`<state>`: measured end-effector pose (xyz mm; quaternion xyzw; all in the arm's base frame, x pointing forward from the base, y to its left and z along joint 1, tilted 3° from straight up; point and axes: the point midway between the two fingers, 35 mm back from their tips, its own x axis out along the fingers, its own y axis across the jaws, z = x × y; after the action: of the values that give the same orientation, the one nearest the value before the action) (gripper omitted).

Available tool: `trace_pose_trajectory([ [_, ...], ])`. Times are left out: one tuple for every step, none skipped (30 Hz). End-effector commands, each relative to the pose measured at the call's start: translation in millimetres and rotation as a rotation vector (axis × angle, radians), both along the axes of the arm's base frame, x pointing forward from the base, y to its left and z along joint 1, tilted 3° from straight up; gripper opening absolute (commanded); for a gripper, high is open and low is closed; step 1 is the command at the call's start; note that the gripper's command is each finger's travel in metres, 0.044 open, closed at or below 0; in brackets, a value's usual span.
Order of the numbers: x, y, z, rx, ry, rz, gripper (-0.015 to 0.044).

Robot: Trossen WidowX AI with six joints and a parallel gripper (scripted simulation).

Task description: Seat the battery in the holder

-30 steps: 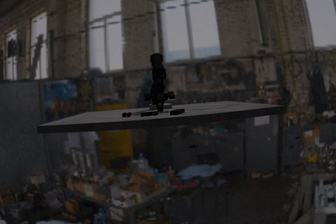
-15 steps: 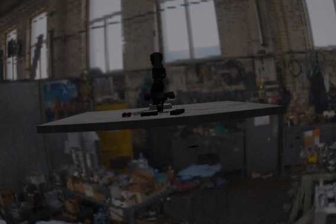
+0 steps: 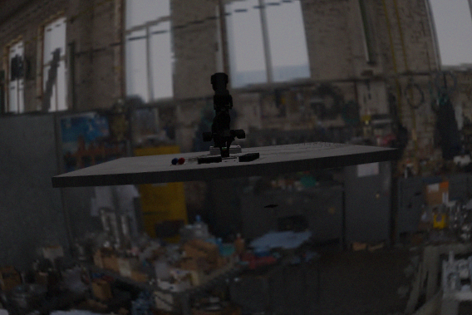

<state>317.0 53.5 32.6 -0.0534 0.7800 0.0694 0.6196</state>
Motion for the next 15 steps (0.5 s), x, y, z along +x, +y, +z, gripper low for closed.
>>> trace_pose_trajectory([
  [4.7,0.9,-0.6,0.008,-0.044,-0.005,0.0073],
  [4.6,0.9,-0.7,0.009,-0.048,-0.006,0.0073],
  [4.4,0.9,-0.9,0.010,-0.053,-0.006,0.0073],
  [4.3,0.8,-1.0,0.011,-0.058,-0.006,0.0073],
  [4.1,0.8,-1.1,0.011,-0.062,-0.006,0.0073],
  [3.9,0.8,-1.3,0.012,-0.067,-0.006,0.0073],
  [3.7,0.8,-1.4,0.013,-0.071,-0.007,0.0073],
  [3.6,0.8,-1.5,0.014,-0.076,-0.007,0.0073],
  [3.4,0.7,-1.7,0.014,-0.081,-0.007,0.0073],
  [3.2,0.7,-1.8,0.015,-0.085,-0.007,0.0073],
  [3.1,0.7,-1.9,0.016,-0.090,-0.007,0.0073],
  [2.9,0.7,-2.1,0.017,-0.094,-0.007,0.0073],
  [2.7,0.7,-2.2,0.017,-0.099,-0.008,0.0073],
  [2.5,0.6,-2.3,0.018,-0.103,-0.008,0.0073],
  [2.3,0.6,-2.5,0.019,-0.108,-0.008,0.0073],
])
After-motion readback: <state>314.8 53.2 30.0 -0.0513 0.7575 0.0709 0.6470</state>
